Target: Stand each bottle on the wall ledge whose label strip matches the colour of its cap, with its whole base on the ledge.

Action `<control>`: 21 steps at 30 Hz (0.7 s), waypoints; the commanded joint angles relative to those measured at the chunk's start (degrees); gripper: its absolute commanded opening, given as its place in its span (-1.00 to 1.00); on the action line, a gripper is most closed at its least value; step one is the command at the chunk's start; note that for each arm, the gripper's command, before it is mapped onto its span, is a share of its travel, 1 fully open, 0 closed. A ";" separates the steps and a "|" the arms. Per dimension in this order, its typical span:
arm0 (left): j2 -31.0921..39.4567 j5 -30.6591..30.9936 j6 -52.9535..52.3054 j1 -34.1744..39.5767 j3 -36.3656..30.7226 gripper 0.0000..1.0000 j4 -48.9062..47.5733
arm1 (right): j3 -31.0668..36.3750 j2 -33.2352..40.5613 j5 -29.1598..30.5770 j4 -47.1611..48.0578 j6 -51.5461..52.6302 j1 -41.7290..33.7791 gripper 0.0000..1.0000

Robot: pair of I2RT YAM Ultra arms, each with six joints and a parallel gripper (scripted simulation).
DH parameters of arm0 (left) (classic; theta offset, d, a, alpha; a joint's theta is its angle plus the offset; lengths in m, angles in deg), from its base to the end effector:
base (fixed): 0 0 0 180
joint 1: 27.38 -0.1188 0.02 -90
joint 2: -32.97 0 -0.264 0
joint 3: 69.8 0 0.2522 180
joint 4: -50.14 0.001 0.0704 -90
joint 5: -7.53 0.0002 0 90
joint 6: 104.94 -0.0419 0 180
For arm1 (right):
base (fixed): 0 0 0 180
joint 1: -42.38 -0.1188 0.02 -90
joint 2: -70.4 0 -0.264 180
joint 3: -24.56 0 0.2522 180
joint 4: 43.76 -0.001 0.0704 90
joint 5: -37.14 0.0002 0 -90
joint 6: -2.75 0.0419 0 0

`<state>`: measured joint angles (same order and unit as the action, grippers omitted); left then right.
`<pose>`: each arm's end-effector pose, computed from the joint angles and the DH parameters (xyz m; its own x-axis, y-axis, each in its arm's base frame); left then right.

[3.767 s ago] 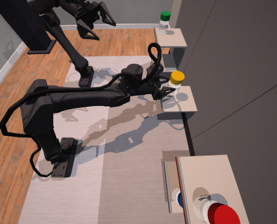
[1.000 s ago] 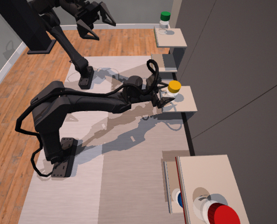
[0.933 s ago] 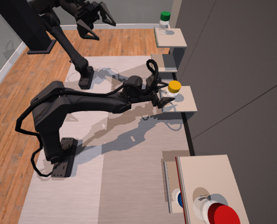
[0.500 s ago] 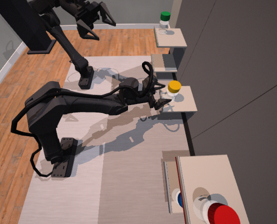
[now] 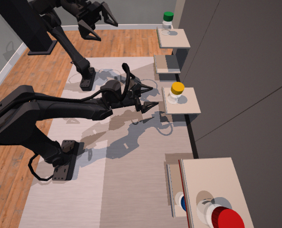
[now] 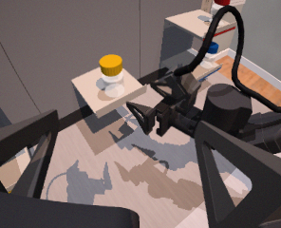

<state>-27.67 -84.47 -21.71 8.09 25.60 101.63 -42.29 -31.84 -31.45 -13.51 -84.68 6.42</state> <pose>0.1686 -0.1171 0.4602 -0.1677 0.2641 -0.9498 0.5765 0.8078 0.1229 0.3245 0.2178 0.2207 -0.0838 -0.0092 -0.9964 -0.2489 0.9685 0.0120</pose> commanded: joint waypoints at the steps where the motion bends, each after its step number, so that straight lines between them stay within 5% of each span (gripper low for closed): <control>1: 1.18 0.14 0.15 -0.78 -0.21 1.00 0.67 | 3.68 4.94 2.62 1.21 -0.25 -1.04 0.77; 8: 1.17 -0.48 0.26 -0.77 -0.21 1.00 0.87 | 3.70 5.11 2.58 0.03 -0.53 -0.94 0.77; 13: -1.85 -6.26 1.34 0.45 -1.51 1.00 -10.43 | 4.71 7.69 0.71 -3.81 -1.04 0.39 0.77; 21: -13.55 -19.43 3.54 4.32 -7.87 1.00 -32.19 | 6.43 24.76 -4.61 -19.02 -2.47 9.37 0.77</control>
<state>-37.02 -96.93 -19.72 10.66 20.42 79.01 -35.40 -13.74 -33.24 -26.13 -86.14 12.49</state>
